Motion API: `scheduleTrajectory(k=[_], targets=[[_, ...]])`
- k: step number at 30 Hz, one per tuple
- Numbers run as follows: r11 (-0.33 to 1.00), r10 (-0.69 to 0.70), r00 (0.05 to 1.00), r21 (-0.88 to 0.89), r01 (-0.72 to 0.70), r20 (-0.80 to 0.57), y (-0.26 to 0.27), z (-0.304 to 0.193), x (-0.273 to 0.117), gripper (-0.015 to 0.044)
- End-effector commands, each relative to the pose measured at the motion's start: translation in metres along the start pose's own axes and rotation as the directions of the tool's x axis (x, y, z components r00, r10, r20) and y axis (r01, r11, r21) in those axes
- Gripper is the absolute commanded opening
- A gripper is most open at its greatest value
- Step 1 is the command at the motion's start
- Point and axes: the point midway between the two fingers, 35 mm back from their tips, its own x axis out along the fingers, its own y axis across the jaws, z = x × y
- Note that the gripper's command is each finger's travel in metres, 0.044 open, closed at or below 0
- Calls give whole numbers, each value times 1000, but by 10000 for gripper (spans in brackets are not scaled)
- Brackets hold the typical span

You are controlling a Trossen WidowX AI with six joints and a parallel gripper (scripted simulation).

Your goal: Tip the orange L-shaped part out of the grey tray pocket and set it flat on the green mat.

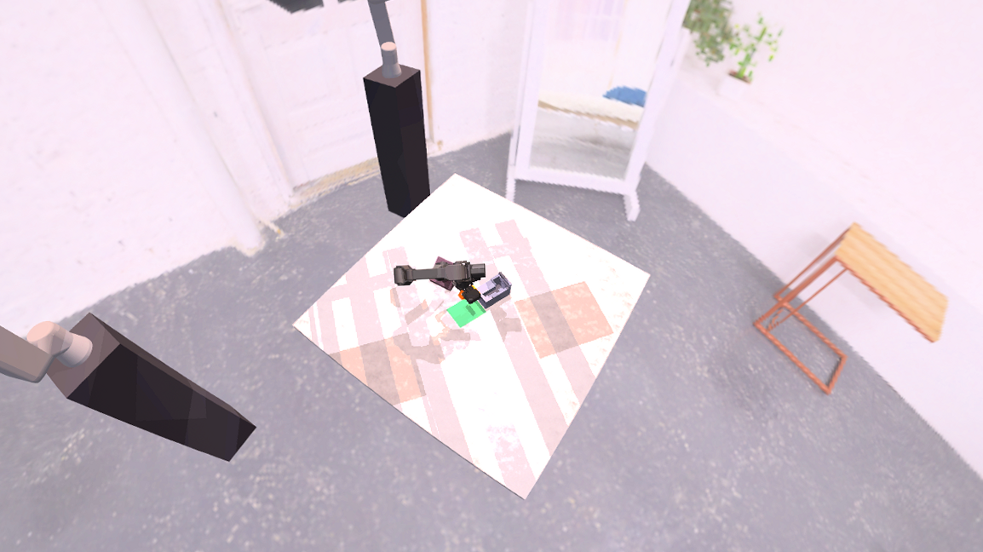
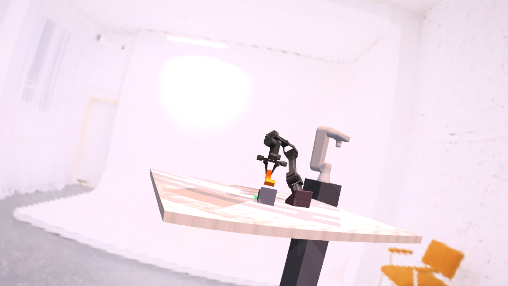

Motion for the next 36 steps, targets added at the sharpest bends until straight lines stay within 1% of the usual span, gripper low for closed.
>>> scheduleTrajectory(k=[1, 36], targets=[[1000, -2, 1000, -6, 2, -4, 0, -1, 0, 0], [1000, 4, 1000, 0, -4, -12, 0, -4, 3, 0]])
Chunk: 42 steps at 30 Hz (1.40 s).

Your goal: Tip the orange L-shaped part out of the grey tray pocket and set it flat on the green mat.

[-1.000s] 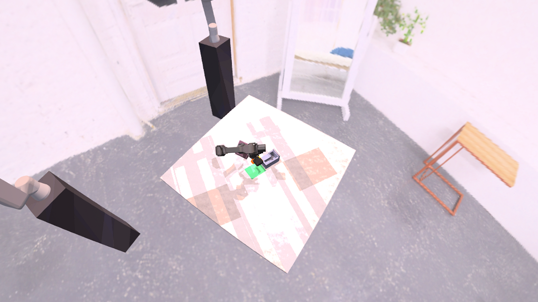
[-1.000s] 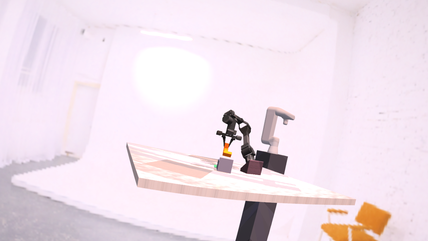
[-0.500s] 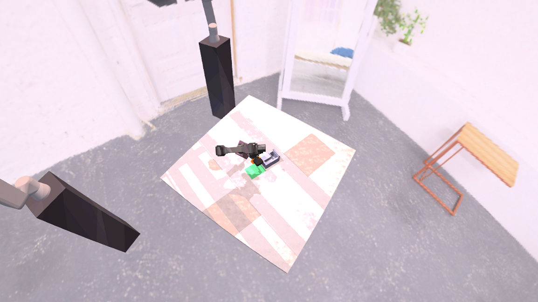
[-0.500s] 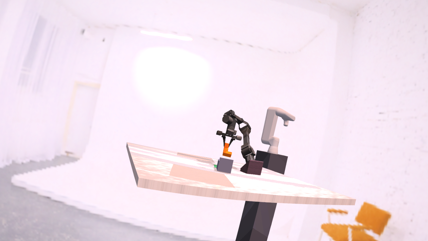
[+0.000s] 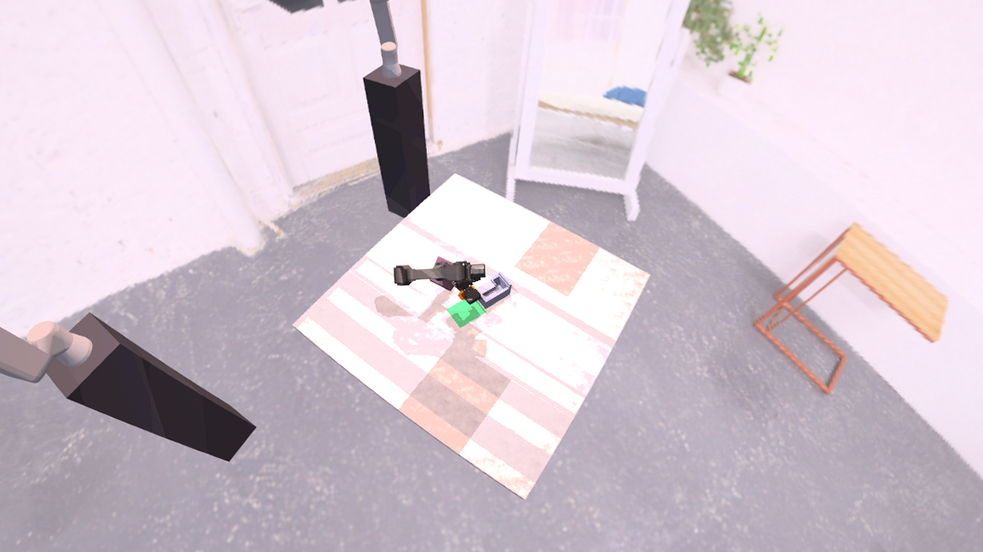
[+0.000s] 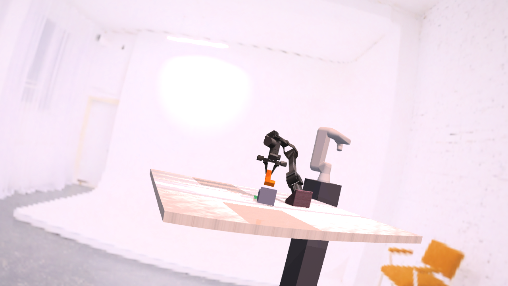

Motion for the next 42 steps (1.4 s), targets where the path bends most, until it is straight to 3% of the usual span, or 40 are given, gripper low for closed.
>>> scheduleTrajectory(k=[1, 42], targets=[[1000, 3, 1000, -3, -3, -16, 1, -5, 4, 0], [999, 39, 994, -4, -39, -106, 2, -17, 62, 0]])
